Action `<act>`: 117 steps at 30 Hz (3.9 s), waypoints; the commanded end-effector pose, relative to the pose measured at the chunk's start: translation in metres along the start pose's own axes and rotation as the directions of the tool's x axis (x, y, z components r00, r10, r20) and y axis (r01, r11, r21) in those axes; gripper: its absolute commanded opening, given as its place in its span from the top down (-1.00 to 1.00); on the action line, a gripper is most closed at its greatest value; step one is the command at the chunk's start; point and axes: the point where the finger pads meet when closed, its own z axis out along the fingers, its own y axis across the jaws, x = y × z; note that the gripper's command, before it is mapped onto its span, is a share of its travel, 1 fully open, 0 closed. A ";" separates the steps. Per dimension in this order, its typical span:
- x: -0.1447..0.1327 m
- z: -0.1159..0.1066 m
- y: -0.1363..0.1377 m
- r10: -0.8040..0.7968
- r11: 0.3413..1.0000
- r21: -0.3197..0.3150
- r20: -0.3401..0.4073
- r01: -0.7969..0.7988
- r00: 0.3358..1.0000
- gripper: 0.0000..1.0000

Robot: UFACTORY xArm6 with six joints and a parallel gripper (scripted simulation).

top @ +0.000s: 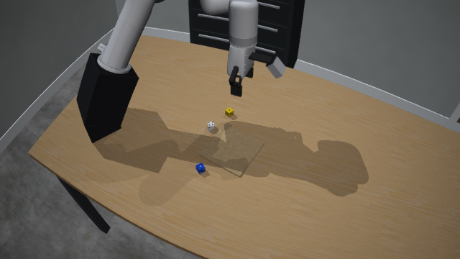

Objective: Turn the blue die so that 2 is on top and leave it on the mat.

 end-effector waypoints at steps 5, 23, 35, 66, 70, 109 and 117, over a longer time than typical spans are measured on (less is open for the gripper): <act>0.000 -0.014 -0.002 0.003 1.000 -0.001 0.020 -0.003 1.000 -1.00; -0.002 -0.006 0.147 0.394 0.919 -0.038 0.029 -0.393 0.919 -1.00; -0.026 -0.005 0.225 0.588 0.809 -0.015 0.016 -0.588 0.809 -1.00; -0.023 0.047 0.234 0.600 0.800 -0.012 0.015 -0.600 0.800 -1.00; -0.023 0.047 0.234 0.600 0.800 -0.012 0.015 -0.600 0.800 0.28; -0.023 0.048 0.234 0.600 0.800 -0.012 0.015 -0.600 0.800 0.28; -0.023 0.052 0.234 0.600 0.800 -0.012 0.015 -0.600 0.800 0.28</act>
